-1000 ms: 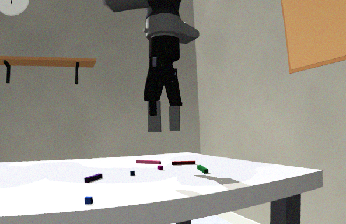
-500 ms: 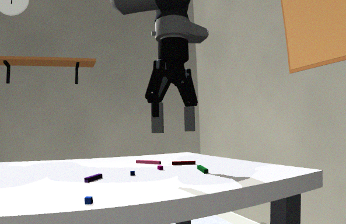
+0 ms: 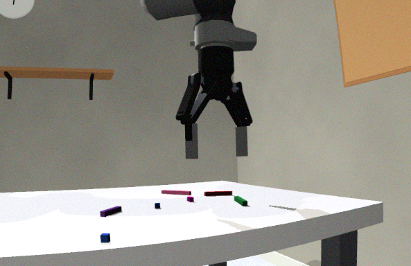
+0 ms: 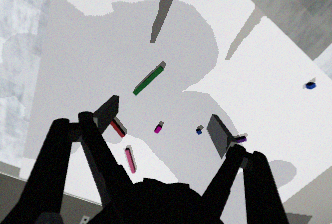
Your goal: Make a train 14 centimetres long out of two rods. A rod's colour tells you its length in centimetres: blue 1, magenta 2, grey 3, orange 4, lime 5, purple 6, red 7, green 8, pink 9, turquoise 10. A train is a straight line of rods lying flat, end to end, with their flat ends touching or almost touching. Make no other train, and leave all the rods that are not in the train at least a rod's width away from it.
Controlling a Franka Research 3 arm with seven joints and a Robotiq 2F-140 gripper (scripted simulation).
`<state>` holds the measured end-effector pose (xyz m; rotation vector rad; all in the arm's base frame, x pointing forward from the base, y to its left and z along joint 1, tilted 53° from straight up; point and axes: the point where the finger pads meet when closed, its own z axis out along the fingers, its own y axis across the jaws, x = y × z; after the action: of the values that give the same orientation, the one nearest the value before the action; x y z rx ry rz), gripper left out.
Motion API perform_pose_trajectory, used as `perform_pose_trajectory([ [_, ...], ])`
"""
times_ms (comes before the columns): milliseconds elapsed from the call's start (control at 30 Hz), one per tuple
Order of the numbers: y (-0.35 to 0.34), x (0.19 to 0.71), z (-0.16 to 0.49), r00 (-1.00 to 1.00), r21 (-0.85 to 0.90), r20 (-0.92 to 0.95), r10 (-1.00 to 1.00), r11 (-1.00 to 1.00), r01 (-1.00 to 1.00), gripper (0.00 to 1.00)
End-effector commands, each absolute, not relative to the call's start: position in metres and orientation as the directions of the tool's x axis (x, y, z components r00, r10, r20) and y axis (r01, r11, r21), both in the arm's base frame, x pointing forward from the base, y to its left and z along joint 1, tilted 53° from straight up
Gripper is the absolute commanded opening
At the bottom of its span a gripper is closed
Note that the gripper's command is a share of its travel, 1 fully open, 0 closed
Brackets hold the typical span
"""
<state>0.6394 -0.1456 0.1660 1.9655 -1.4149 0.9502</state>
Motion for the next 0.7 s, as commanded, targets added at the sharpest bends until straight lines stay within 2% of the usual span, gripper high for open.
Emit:
perform_pose_trajectory([
  [0, -0.147, 0.643, 0.166, 0.04, -0.111, 0.789, -0.613, -0.206, -0.972, 1.0],
  [667, -0.147, 0.67, 0.174, -0.268, -0.357, 0.713, -0.648, -0.007, -0.934, 1.0],
])
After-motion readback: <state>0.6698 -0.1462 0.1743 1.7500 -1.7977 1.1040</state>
